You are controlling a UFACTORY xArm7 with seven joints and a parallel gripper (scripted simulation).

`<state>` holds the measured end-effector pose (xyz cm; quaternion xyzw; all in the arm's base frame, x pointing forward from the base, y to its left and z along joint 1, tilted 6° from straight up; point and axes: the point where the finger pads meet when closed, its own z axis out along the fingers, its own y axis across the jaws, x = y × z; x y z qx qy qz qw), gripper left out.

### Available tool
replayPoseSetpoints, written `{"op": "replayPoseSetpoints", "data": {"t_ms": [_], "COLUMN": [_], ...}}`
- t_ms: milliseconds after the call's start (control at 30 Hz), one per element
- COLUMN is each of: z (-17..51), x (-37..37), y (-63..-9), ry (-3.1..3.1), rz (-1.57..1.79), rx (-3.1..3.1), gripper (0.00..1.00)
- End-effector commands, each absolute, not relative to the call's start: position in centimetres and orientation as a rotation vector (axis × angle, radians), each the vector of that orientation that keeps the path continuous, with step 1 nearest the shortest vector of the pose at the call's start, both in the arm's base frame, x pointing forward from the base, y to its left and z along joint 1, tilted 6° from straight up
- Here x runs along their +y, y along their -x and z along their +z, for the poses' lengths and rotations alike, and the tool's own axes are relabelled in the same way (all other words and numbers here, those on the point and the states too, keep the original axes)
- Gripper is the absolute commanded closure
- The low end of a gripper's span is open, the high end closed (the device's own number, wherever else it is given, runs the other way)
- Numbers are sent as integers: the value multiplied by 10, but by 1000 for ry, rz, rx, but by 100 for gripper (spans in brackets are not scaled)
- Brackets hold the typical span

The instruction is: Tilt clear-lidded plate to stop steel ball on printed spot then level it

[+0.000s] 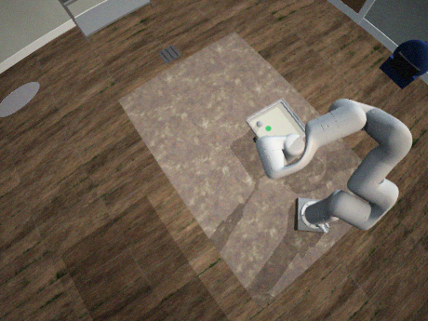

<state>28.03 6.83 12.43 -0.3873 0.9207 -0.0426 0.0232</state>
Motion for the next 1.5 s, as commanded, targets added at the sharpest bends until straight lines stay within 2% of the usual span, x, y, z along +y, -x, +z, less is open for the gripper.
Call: {"op": "replayPoseSetpoints", "data": {"t_ms": [0,1467], "z": [127,126], "x": [68,66], "y": [-281,-279], "ry": [1198,1198], "rz": [-131,-131], "rx": [2850,2850], "gripper": [100,100]}}
